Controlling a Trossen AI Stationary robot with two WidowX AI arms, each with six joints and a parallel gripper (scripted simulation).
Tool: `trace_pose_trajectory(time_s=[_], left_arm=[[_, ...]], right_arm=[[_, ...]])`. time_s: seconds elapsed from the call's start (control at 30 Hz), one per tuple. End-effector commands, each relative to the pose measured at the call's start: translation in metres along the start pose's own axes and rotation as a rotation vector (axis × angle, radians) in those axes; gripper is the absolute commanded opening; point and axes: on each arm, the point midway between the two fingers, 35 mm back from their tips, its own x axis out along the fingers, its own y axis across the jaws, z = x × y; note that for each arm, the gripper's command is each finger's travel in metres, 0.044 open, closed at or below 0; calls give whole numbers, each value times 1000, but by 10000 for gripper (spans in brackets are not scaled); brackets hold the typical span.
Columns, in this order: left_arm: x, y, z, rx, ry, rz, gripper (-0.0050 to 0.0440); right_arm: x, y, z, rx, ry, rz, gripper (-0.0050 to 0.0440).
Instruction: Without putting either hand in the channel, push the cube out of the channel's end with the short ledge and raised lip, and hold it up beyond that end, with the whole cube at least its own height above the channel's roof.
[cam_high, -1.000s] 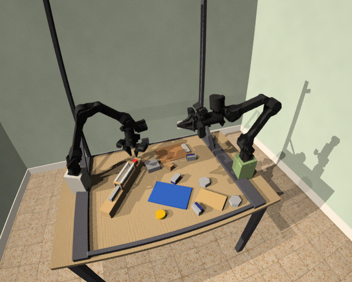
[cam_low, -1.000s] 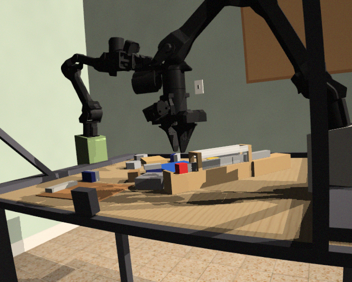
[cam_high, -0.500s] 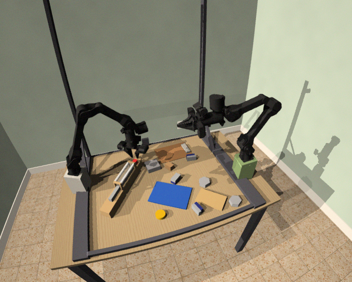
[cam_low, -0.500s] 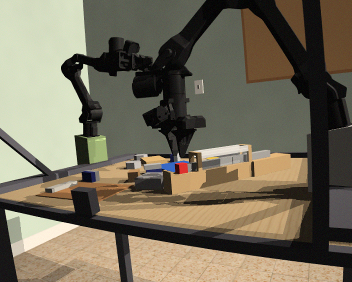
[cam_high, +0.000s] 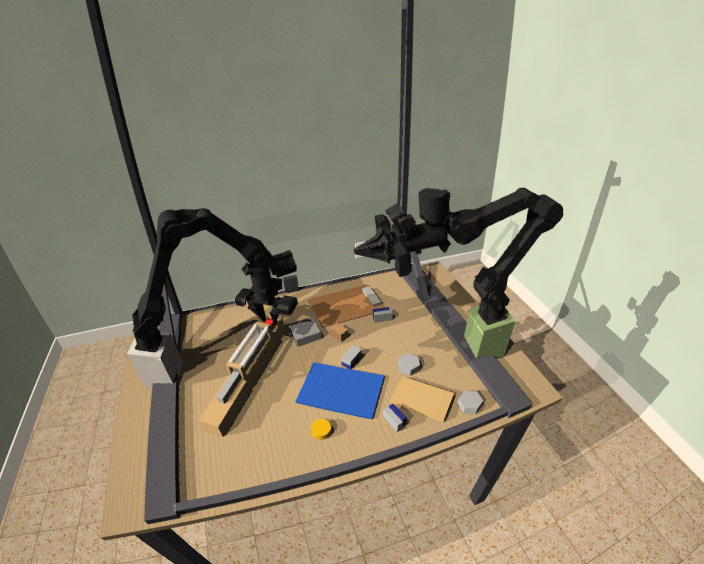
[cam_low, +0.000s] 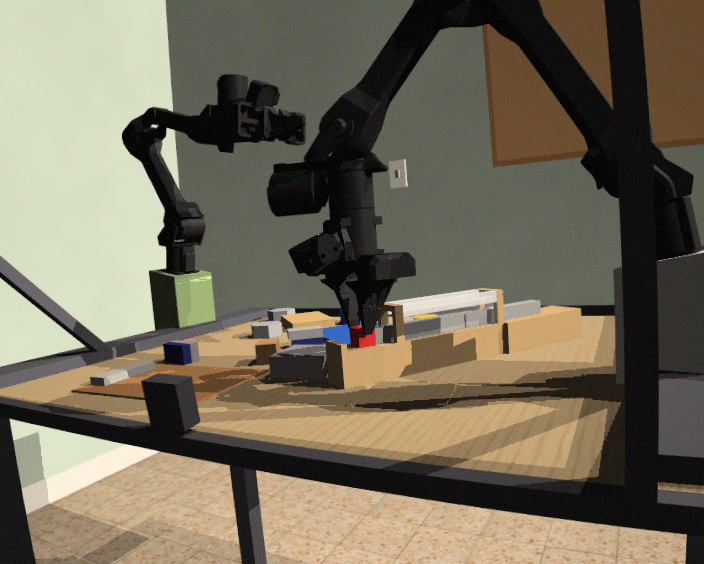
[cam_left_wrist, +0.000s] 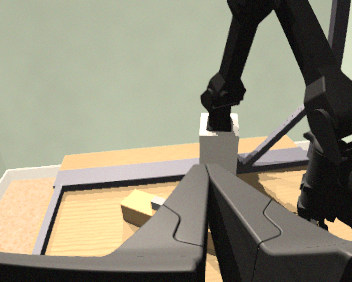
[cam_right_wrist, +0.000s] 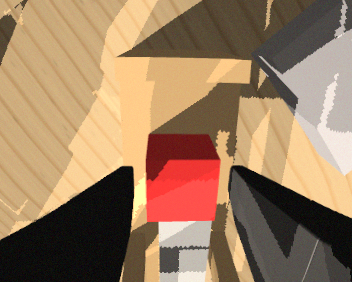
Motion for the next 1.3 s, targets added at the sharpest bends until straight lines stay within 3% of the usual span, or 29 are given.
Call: trace_pose_trajectory(time_s=[0.0,0.33,0.37,0.87,1.27], left_arm=[[-1,0,8,3,-21,-2,0],[-1,0,8,3,-21,-2,0],[-1,0,8,3,-21,-2,0],[-1,0,8,3,-21,-2,0],[-1,0,8,3,-21,-2,0]], right_arm=[[8,0,0,-4,-4,1,170],[11,0,0,-4,-3,3,170],[11,0,0,-4,-3,2,0],[11,0,0,-4,-3,2,0],[-8,3,19,3,-15,-13,0]])
